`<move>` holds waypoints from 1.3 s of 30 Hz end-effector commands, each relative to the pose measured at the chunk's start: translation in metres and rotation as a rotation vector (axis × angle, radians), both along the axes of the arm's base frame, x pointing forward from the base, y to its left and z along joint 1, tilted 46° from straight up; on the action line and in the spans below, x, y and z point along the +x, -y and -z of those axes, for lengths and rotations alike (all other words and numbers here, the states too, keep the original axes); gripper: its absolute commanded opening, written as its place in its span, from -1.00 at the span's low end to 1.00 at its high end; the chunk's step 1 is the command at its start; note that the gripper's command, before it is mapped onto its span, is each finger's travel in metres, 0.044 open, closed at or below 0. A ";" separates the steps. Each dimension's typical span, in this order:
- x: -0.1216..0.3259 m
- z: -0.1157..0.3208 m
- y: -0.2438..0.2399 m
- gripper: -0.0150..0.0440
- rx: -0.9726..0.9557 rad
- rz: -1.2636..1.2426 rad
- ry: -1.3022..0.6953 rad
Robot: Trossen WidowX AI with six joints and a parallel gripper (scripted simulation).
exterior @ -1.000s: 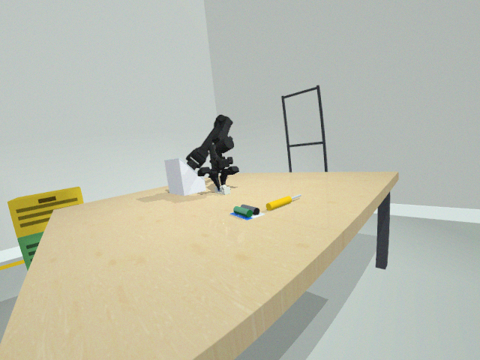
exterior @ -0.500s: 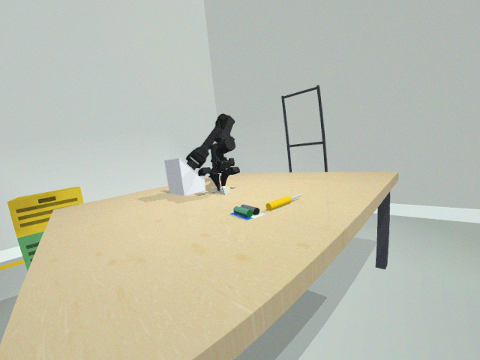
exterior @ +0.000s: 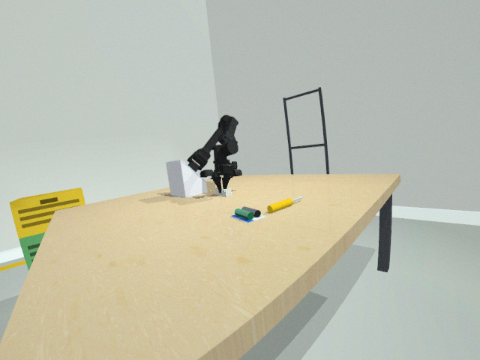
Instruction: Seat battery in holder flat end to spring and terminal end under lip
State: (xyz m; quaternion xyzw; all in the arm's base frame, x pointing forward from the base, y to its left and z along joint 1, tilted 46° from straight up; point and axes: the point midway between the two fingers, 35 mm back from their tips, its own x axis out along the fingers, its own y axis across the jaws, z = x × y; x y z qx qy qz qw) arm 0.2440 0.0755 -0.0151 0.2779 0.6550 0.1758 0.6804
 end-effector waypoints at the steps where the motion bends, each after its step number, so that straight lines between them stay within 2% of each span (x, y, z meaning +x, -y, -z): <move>1: -0.002 0.001 -0.002 -0.29 0.007 -0.020 -0.028; 39: 0.014 0.001 -0.003 -0.29 0.007 -0.077 -0.087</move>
